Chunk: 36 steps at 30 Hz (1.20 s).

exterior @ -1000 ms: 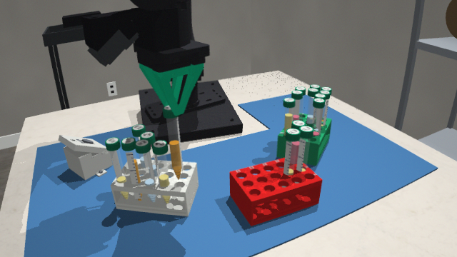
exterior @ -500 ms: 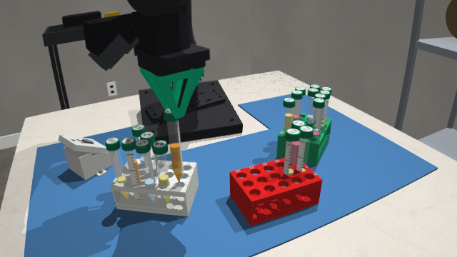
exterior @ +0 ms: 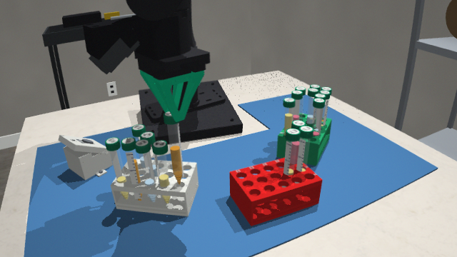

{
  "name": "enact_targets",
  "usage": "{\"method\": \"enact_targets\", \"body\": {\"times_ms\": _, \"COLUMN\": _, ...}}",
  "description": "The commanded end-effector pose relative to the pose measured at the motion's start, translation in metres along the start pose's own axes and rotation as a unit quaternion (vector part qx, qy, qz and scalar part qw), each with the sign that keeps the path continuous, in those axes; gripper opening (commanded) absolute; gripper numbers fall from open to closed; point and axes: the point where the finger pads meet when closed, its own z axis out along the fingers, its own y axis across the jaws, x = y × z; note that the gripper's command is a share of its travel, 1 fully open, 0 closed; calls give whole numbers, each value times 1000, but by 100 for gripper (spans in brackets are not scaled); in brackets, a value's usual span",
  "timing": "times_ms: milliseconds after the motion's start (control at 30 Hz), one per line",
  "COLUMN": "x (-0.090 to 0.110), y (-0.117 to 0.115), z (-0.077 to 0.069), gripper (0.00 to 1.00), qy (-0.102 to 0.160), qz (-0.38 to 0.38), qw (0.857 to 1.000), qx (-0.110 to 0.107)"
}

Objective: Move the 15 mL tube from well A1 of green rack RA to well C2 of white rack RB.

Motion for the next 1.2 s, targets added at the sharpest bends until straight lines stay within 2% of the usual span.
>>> {"method": "enact_targets", "body": {"times_ms": 0, "x": -2, "y": 2, "z": -3, "gripper": 0, "qy": -6, "qz": 0, "qw": 1000, "qx": -8}}
{"method": "enact_targets", "body": {"times_ms": 1167, "x": -2, "y": 6, "z": 9, "gripper": 0, "qy": -6, "qz": 0, "qw": 1000, "qx": -8}}
